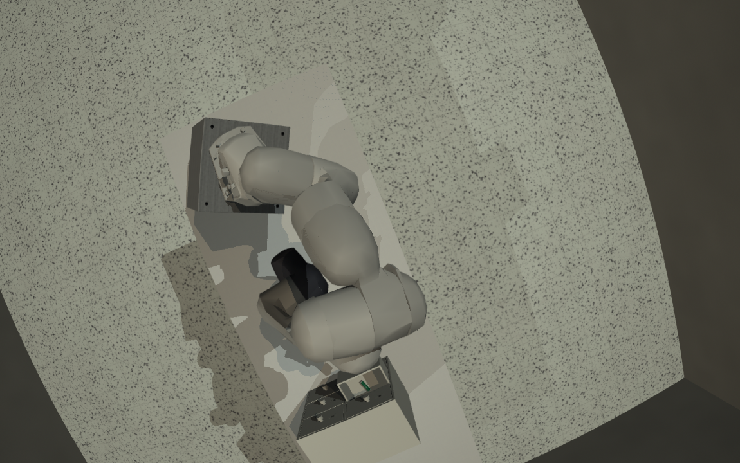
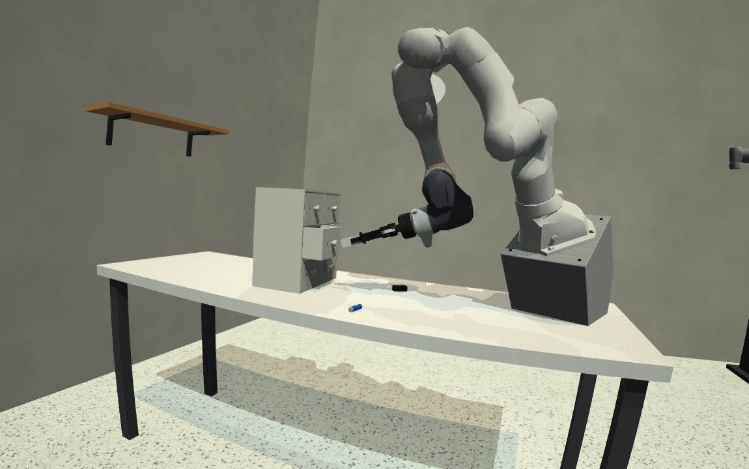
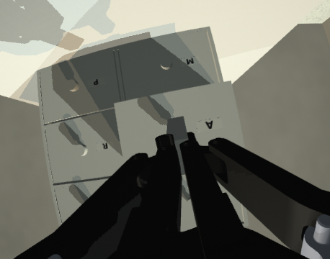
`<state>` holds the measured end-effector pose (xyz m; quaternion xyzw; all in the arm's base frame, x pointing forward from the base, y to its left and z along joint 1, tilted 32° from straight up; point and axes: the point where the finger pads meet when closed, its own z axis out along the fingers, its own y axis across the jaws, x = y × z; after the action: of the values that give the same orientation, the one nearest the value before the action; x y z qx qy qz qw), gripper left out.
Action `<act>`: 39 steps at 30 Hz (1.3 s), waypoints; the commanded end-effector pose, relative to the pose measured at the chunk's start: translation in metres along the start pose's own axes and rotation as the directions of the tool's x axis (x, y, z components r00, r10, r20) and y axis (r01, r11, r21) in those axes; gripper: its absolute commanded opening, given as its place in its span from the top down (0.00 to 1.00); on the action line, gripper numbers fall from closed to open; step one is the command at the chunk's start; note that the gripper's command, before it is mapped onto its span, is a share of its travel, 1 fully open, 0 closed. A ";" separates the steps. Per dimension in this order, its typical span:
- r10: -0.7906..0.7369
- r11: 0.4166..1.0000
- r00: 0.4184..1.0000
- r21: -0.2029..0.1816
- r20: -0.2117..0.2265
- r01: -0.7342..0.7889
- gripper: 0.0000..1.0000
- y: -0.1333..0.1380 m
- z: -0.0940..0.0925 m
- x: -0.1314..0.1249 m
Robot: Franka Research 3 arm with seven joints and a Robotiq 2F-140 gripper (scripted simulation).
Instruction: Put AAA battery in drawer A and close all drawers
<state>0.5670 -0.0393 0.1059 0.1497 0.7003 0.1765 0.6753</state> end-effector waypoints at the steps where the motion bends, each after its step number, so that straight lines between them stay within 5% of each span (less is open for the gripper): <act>1: 0.008 1.000 1.000 0.003 -0.008 -0.008 1.00 0.000 0.005 0.000; 39: 0.008 1.000 1.000 0.003 -0.008 -0.008 1.00 0.000 0.053 -0.017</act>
<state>0.6190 -0.0463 0.1219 0.1492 0.6995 0.1759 0.6764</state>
